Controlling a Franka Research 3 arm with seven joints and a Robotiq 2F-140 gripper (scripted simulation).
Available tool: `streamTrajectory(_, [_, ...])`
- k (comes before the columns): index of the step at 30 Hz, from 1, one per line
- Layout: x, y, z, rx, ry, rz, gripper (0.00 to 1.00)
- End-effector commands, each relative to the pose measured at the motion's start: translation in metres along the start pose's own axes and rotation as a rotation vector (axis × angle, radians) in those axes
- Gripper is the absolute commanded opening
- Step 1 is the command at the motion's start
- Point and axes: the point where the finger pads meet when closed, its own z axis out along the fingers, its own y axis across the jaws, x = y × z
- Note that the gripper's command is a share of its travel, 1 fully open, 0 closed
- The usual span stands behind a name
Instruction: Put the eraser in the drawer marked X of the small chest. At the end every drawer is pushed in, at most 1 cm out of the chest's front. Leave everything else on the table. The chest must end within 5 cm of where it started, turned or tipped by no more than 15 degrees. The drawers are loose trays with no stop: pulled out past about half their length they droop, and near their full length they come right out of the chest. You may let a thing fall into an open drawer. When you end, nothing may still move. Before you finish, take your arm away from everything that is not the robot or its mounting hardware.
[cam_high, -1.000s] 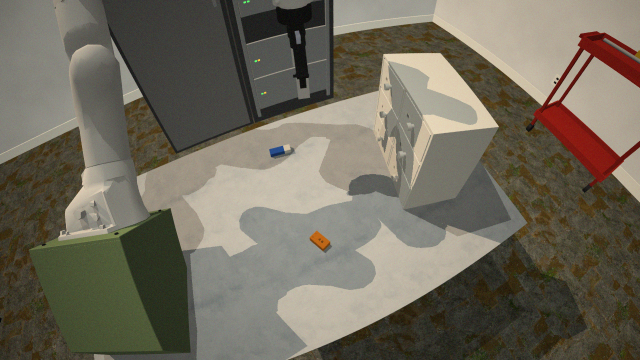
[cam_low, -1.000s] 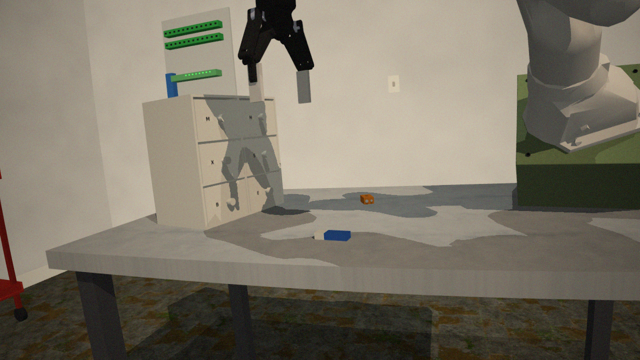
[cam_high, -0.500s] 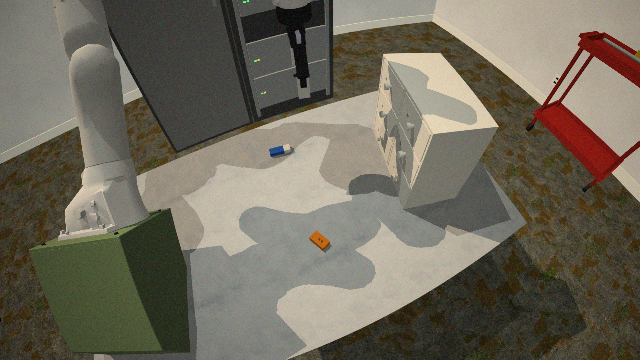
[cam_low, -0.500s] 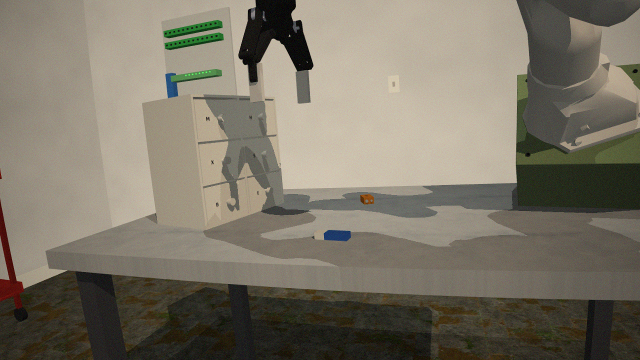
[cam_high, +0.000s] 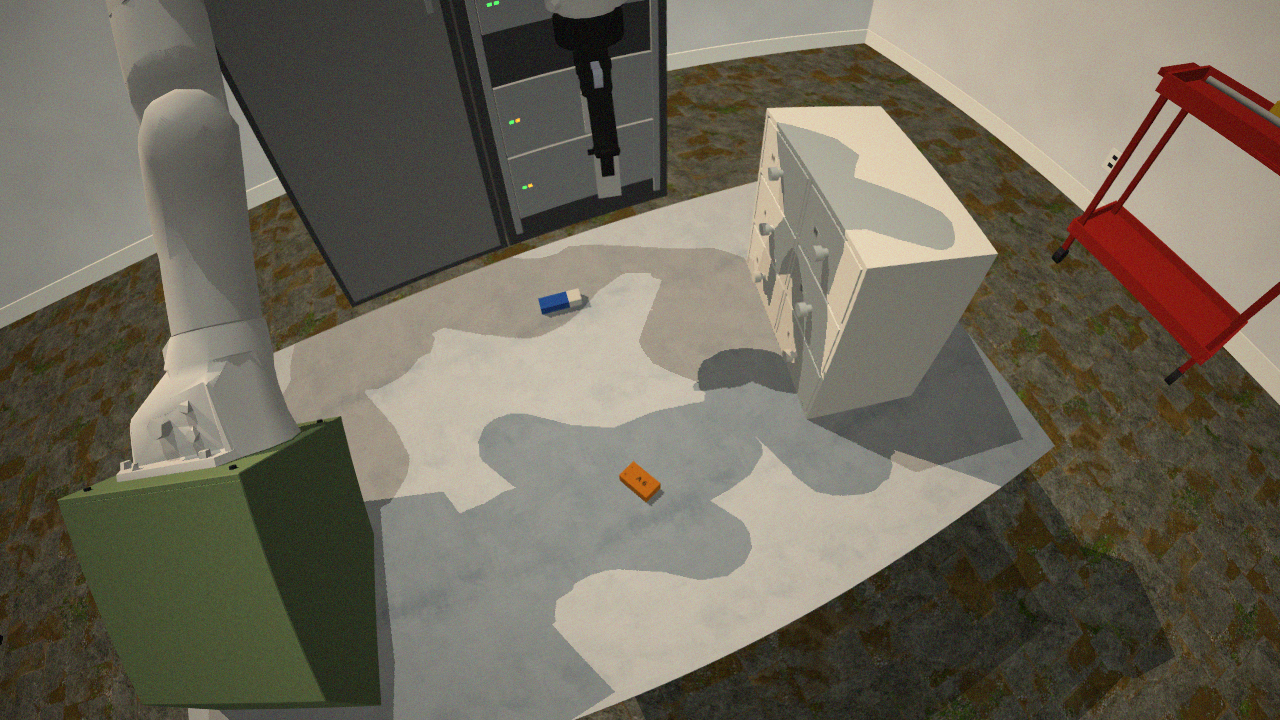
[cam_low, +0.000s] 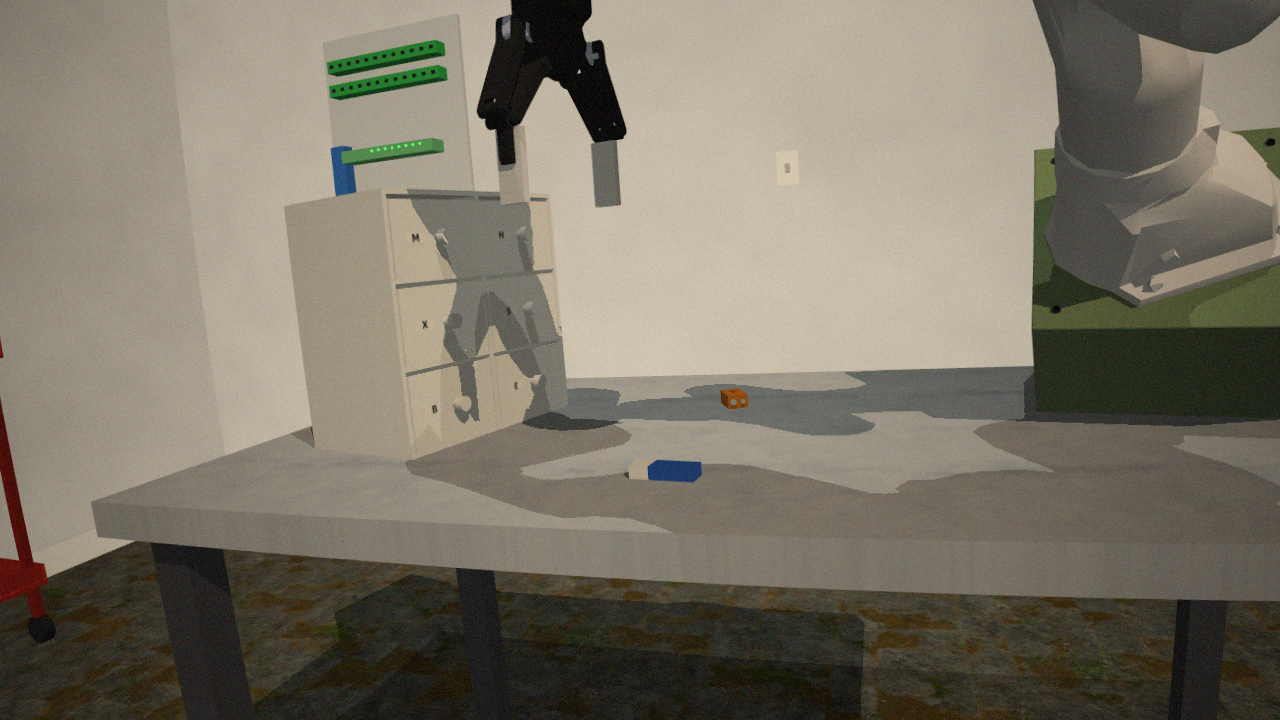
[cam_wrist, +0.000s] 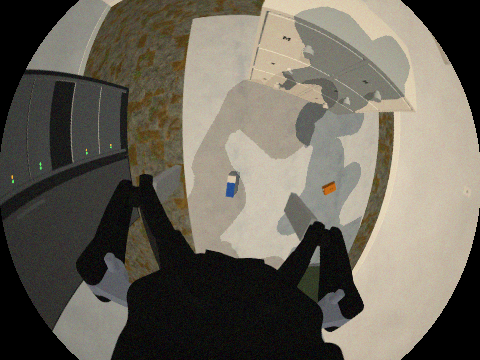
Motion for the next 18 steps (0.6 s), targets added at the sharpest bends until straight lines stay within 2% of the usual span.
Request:
streamTrajectory(1, [0.0000,0.0000,-0.0001,0.000,0.000,0.001,1.00])
streamTrajectory(18, [-0.0001,0.0006,-0.0003,0.000,0.000,0.036,1.00])
